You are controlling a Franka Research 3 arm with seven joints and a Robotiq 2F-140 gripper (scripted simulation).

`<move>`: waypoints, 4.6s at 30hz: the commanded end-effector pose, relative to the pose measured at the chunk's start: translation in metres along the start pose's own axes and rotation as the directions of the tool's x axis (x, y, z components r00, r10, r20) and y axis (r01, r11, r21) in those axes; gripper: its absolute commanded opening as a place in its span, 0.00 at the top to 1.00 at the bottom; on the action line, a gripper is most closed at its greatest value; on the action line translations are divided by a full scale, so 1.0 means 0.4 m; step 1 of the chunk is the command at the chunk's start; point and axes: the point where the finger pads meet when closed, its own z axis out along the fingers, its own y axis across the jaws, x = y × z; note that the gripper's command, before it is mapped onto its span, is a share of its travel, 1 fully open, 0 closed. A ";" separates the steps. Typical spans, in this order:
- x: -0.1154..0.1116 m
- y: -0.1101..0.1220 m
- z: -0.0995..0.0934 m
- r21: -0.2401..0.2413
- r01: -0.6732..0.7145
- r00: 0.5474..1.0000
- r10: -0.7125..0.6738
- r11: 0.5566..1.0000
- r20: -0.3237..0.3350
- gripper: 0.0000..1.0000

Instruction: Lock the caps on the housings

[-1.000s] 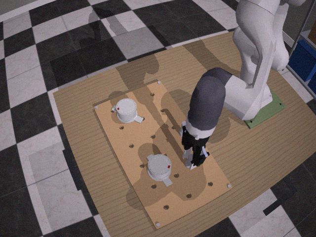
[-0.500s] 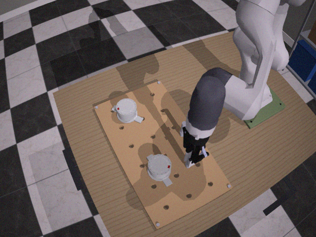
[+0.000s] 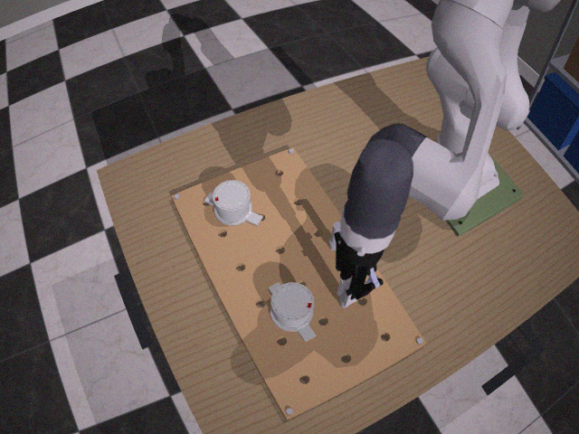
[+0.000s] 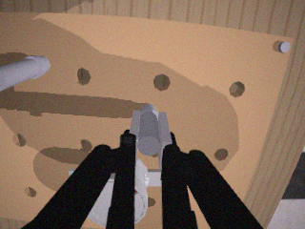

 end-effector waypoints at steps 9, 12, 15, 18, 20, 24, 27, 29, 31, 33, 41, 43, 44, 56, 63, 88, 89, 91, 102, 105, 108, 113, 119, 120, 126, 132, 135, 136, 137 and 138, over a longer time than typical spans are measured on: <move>0.001 -0.003 0.004 0.002 -0.003 1.000 0.003 1.000 -0.001 0.90; 0.001 -0.003 0.004 0.002 -0.003 1.000 0.003 1.000 -0.001 0.90; 0.001 -0.003 0.004 0.002 -0.003 1.000 0.003 1.000 -0.001 0.90; 0.001 -0.003 0.004 0.002 -0.003 1.000 0.003 1.000 -0.001 0.90; 0.001 -0.003 0.004 0.002 -0.003 1.000 0.003 1.000 -0.001 0.90; 0.001 -0.003 0.004 0.002 -0.003 1.000 0.003 1.000 -0.001 0.90; 0.001 -0.003 0.004 0.002 -0.003 1.000 0.003 1.000 -0.001 0.90; 0.001 -0.003 0.004 0.002 -0.003 1.000 0.003 1.000 -0.001 0.90; 0.001 -0.003 0.004 0.002 -0.003 1.000 0.003 1.000 -0.001 0.90; 0.001 -0.003 0.004 0.002 -0.003 1.000 0.003 1.000 -0.001 0.90; 0.001 -0.003 0.004 0.002 -0.003 1.000 0.003 1.000 -0.001 0.90; 0.001 -0.003 0.004 0.002 -0.003 1.000 0.003 1.000 -0.001 0.90; 0.001 -0.003 0.004 0.002 -0.003 1.000 0.003 1.000 -0.001 0.90; 0.001 -0.003 0.003 0.002 -0.003 1.000 0.003 1.000 -0.001 0.90; 0.001 -0.003 -0.004 0.002 -0.003 1.000 0.003 1.000 -0.001 0.90; 0.001 -0.003 -0.070 0.002 -0.003 1.000 0.003 1.000 -0.001 0.90; 0.001 -0.003 -0.075 0.002 -0.003 1.000 0.003 1.000 -0.001 0.90; 0.001 -0.003 -0.085 0.002 -0.003 1.000 0.003 1.000 -0.001 0.90; 0.001 -0.003 -0.141 0.002 -0.003 1.000 0.003 1.000 -0.001 0.90; 0.001 -0.003 -0.152 0.002 -0.003 1.000 0.003 1.000 -0.001 0.90; 0.001 -0.003 -0.170 0.002 -0.003 1.000 0.003 1.000 -0.001 0.90; 0.001 -0.003 -0.196 0.002 -0.003 1.000 0.003 1.000 -0.001 0.90; 0.001 -0.003 -0.219 0.002 -0.003 1.000 0.003 1.000 -0.001 0.90; 0.001 -0.003 -0.219 0.002 -0.003 1.000 0.003 1.000 -0.001 0.90; 0.000 -0.003 -0.241 0.002 -0.003 1.000 0.003 1.000 -0.001 0.90; 0.000 -0.002 -0.255 0.002 -0.003 1.000 0.003 1.000 -0.001 0.90; 0.000 -0.002 -0.259 0.002 -0.003 1.000 0.003 1.000 -0.001 0.90; 0.000 -0.002 -0.259 0.002 -0.003 1.000 0.003 1.000 -0.001 0.90; 0.000 -0.002 -0.259 0.002 -0.003 1.000 0.003 1.000 -0.001 0.90; 0.000 -0.002 -0.260 0.002 -0.003 1.000 0.003 1.000 -0.001 0.90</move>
